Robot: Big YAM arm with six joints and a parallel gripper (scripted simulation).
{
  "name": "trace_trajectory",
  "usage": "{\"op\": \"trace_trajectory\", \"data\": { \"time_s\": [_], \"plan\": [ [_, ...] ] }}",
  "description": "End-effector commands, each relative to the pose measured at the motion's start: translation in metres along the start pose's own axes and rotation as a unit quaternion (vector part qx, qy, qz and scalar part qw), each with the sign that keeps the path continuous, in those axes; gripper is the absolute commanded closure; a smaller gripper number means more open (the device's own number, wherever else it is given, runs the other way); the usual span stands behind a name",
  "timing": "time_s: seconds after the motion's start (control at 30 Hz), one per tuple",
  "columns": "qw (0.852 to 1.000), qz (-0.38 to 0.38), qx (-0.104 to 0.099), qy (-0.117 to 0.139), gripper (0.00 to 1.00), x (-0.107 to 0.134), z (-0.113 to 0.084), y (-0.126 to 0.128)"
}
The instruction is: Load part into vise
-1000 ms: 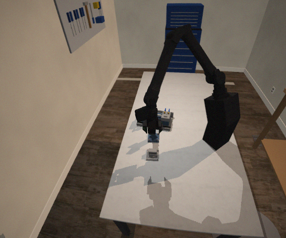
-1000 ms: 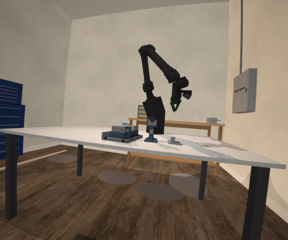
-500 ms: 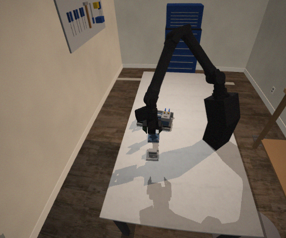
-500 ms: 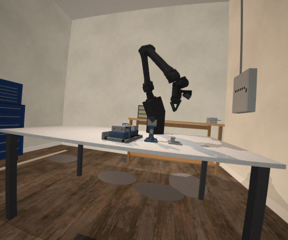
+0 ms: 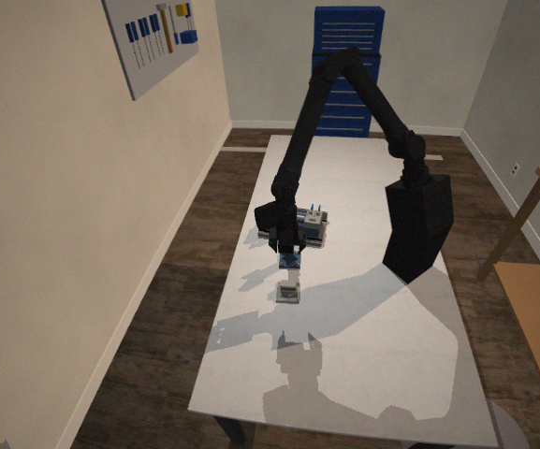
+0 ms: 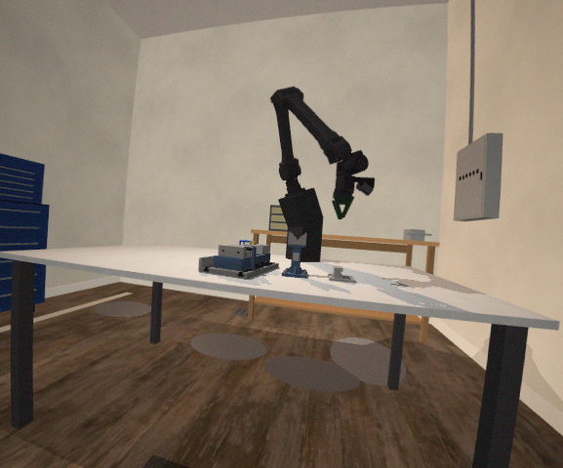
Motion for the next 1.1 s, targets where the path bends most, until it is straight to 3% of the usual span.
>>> {"op": "trace_trajectory", "data": {
  "time_s": [0.0, 0.67, 0.7, 1.07],
  "plan": [
    [1.000, 0.002, 0.010, -0.005, 0.19, -0.005, 0.008, -0.015],
    [1.000, 0.004, 0.008, -0.004, 0.19, -0.002, 0.036, -0.014],
    [1.000, -0.004, 0.011, -0.007, 0.19, -0.010, 0.034, -0.012],
    [1.000, 0.000, 0.008, -0.005, 0.19, -0.006, 0.061, -0.012]
  ]
}}
Point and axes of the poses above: the point where the finger pads meet when closed, its own z axis out along the fingers, its own y axis across the jaws, x = y × z, the point moved 5 cm from there along -z, back along the fingers, and after that the axes turned 2 degrees about -z, right-handed, at the moved point
